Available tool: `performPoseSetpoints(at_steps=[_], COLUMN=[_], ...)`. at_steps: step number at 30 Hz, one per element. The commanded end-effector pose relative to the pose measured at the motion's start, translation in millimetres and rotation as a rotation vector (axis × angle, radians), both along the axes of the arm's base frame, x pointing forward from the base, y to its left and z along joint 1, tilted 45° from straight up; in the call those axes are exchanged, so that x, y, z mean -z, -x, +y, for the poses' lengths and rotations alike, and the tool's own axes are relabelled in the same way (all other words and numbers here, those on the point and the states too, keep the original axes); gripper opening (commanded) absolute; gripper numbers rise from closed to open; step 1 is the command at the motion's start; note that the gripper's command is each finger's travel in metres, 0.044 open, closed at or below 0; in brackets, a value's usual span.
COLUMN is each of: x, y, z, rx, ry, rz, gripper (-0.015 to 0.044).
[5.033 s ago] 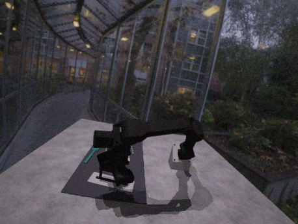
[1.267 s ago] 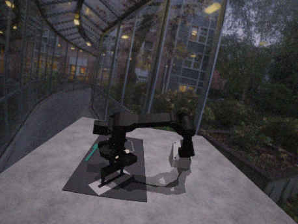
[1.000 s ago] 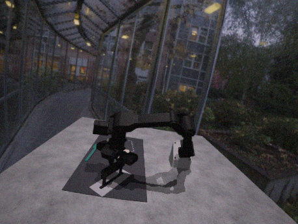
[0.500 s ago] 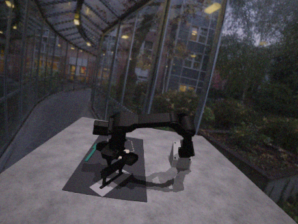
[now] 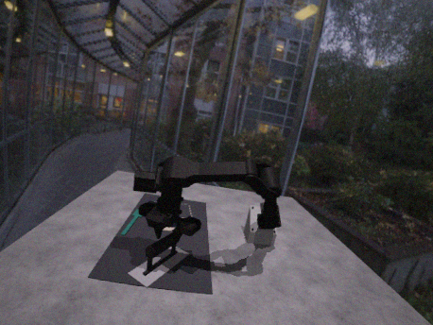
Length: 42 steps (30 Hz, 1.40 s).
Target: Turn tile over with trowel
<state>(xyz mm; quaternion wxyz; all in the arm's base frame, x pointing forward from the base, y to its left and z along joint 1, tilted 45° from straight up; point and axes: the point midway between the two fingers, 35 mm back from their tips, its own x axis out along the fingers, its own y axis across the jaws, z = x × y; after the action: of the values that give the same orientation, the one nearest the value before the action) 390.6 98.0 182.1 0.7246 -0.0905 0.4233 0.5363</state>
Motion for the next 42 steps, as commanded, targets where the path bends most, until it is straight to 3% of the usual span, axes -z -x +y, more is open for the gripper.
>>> performPoseSetpoints(at_steps=[1, 8, 42], x=[-18.6, -18.6, -19.9], y=[1.0, 0.9, -0.8], z=[-18.6, -18.7, -20.0], rx=[0.004, 0.041, 0.876], ry=[-0.003, -0.007, -0.094], rz=[-0.022, 0.014, 0.843], gripper=[0.0270, 0.0270, 0.0270])
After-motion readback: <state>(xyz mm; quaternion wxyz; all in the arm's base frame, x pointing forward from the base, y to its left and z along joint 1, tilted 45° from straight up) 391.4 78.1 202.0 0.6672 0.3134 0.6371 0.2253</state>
